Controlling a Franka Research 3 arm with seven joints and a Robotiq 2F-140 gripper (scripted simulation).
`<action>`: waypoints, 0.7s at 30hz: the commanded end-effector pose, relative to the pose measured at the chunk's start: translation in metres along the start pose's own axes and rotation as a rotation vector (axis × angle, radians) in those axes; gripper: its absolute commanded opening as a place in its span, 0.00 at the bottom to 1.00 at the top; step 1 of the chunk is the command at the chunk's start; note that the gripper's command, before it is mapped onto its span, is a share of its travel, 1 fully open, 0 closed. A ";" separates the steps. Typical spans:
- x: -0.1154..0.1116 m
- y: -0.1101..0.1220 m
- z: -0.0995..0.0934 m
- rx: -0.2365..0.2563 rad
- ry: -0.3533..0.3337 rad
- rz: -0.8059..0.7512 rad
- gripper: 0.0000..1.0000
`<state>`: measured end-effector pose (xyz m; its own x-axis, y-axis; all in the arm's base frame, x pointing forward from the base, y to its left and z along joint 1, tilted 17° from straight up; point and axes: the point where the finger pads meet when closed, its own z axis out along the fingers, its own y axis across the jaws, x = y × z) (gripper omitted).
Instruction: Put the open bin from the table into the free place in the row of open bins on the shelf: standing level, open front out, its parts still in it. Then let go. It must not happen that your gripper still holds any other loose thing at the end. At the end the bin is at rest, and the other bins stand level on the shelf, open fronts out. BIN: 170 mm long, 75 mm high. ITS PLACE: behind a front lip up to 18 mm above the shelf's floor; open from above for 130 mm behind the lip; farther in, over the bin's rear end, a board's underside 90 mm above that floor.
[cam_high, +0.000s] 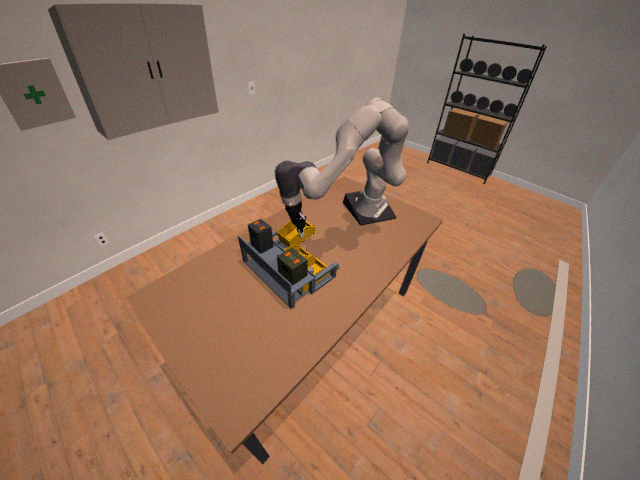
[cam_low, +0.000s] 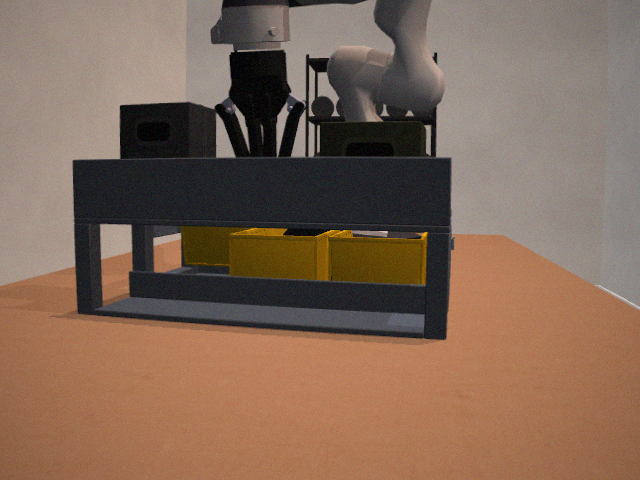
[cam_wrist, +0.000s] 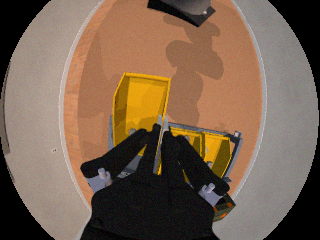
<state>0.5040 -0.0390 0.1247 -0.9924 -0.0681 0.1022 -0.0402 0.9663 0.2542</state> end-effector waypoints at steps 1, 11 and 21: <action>-0.003 0.002 -0.001 -0.003 0.003 0.008 0.00; -0.010 0.002 -0.002 -0.003 0.003 0.008 0.00; -0.015 0.002 -0.003 -0.003 0.003 0.008 0.00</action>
<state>0.5176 -0.0387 0.1260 -0.9922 -0.0679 0.1041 -0.0395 0.9663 0.2543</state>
